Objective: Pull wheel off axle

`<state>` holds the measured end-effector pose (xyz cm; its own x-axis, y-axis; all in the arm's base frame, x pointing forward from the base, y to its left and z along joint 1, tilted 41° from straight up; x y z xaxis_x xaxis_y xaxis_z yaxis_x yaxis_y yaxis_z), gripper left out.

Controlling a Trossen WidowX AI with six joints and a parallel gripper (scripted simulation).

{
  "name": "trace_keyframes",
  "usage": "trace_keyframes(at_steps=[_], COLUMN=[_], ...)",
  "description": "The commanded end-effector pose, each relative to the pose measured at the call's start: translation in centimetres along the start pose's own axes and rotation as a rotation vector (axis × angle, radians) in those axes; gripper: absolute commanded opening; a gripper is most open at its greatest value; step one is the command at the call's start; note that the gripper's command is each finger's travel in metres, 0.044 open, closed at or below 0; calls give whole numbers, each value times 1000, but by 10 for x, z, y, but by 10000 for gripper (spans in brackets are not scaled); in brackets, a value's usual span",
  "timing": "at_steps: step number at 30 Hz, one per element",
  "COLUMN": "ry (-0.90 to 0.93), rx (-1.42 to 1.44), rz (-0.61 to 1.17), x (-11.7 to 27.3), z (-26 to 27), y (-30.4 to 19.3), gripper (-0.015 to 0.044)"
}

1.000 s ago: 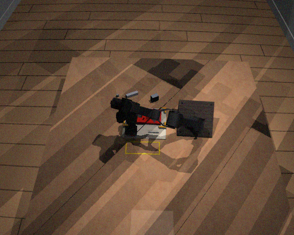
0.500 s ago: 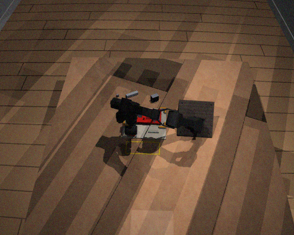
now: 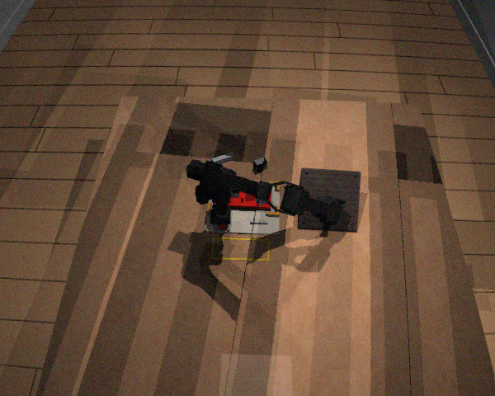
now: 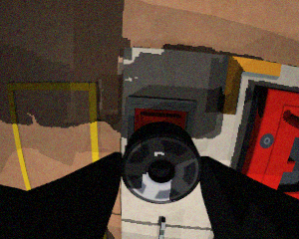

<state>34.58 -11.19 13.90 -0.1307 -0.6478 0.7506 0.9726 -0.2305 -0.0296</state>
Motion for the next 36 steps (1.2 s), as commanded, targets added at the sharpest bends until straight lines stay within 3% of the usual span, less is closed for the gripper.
trace_keyframes(at_steps=[1, 36], ry=[-5, -3], rx=[7, 5], rz=[-11, -13], x=[7, 18], z=[1, 1], y=[0, 0], gripper=[0, 0])
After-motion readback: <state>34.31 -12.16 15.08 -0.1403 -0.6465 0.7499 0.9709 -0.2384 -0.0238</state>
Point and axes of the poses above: the point midway between the two fingers, 35 mm back from their tips, its own x axis back along the fingers, its own z axis across the jaws, y = z × x, the point moved 9 cm from there along x, back along the fingers, and after that the axes turned 6 degrees about -x, right-handed, at the moved point
